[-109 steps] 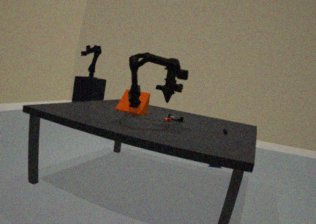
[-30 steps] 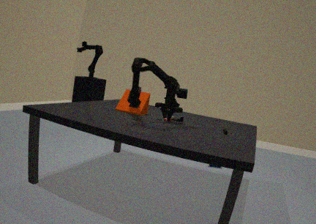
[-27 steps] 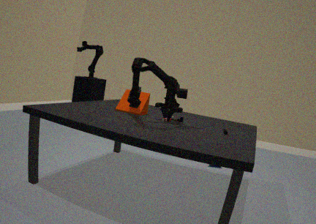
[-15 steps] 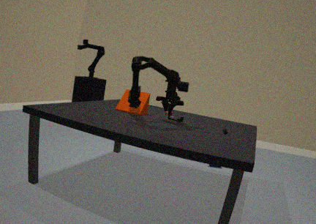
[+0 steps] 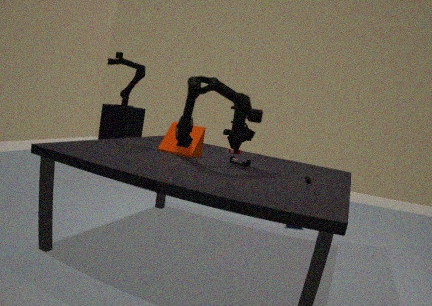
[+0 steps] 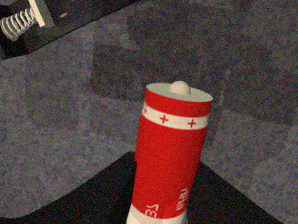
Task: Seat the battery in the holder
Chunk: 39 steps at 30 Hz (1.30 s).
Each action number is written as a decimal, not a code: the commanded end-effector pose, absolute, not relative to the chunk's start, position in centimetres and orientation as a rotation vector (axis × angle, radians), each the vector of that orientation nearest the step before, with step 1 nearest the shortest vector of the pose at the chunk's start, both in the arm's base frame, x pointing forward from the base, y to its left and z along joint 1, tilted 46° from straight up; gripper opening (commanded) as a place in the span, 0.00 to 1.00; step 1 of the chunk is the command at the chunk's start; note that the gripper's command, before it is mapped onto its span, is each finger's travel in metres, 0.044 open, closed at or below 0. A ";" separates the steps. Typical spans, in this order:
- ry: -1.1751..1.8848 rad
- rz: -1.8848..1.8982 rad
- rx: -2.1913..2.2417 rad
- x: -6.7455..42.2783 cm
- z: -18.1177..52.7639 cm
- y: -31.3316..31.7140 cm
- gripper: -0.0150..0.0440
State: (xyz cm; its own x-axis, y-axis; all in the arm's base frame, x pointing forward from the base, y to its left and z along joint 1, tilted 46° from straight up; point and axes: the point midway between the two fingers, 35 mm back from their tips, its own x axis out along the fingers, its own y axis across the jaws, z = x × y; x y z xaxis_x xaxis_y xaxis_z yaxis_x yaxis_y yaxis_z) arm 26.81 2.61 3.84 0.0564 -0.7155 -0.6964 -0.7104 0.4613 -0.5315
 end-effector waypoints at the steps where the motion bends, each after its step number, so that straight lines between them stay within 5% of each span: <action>1: 1.615 -0.131 -1.123 27.3 3.3 4.0 0.38; 23: 1.329 -0.761 -0.448 27.9 -0.9 10.0 0.38; 39: 1.227 -0.738 -0.464 28.4 -2.3 9.1 0.38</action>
